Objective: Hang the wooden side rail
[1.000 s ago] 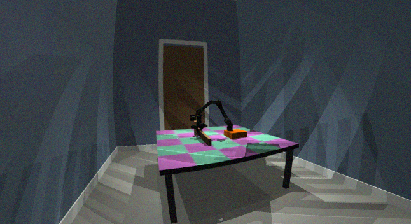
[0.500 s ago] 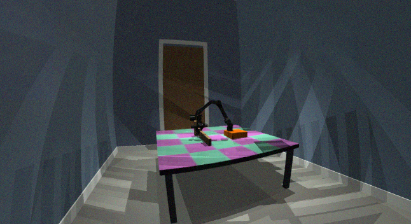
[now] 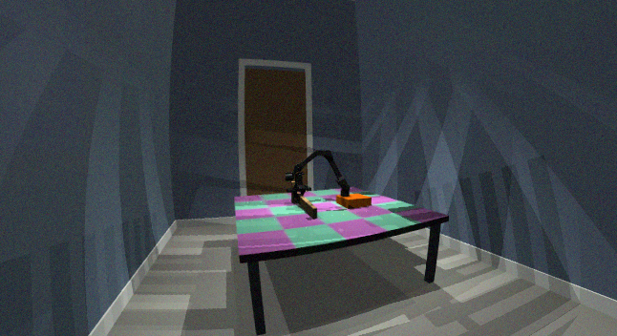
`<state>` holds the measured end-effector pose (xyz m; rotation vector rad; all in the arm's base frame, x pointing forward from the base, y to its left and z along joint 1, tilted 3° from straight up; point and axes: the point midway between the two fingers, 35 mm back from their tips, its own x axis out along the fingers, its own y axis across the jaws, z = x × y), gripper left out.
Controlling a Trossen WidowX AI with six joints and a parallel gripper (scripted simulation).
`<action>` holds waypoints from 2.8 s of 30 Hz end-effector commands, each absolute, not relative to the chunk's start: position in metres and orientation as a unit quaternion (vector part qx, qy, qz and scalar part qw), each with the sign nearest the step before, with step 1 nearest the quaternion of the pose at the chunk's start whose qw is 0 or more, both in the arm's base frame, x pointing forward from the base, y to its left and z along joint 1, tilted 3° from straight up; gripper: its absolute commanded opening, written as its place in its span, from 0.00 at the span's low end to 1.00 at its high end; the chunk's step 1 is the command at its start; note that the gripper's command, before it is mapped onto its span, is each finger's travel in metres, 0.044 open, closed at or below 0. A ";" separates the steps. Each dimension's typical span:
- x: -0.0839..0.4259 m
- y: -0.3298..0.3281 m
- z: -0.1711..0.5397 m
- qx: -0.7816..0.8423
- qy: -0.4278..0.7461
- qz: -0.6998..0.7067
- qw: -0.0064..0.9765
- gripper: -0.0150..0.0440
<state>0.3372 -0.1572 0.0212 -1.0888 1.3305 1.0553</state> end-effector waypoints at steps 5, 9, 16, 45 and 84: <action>0.340 -0.160 0.024 -0.461 0.557 0.440 0.533 0.25; 0.340 -0.160 0.024 -0.461 0.557 0.440 0.533 0.25; 0.340 -0.161 0.024 -0.461 0.557 0.440 0.533 0.25; 0.339 -0.164 0.024 -0.461 0.557 0.440 0.533 0.25; 0.337 -0.168 0.025 -0.461 0.557 0.440 0.533 0.25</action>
